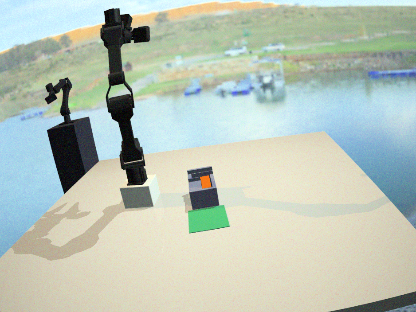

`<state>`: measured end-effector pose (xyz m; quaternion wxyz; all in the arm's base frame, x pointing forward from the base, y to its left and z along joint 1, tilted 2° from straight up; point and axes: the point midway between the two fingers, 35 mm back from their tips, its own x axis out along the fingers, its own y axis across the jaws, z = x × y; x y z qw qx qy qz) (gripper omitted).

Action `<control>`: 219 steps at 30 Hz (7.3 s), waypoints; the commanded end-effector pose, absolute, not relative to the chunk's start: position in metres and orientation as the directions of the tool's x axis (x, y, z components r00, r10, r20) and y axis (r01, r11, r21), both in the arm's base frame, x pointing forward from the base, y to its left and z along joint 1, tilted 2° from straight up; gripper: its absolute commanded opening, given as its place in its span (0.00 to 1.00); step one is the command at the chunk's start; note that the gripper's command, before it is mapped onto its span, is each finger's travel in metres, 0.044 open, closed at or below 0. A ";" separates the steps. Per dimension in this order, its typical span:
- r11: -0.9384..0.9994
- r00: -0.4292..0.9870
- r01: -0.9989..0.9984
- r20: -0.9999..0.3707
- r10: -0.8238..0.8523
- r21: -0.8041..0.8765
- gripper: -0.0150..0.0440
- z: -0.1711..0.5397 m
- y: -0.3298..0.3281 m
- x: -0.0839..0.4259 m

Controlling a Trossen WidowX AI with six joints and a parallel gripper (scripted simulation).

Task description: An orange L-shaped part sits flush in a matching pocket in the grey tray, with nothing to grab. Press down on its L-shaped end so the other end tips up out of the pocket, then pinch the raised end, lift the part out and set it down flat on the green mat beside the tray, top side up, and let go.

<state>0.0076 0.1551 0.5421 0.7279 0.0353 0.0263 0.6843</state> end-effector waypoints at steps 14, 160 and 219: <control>0.622 0.523 -0.779 -0.632 0.572 -0.081 0.56 0.339 0.230 0.156; 0.188 0.055 0.981 -0.998 0.014 0.057 0.73 0.096 -0.019 0.256; 0.192 0.055 0.980 -0.998 0.013 0.056 0.25 0.036 -0.019 0.259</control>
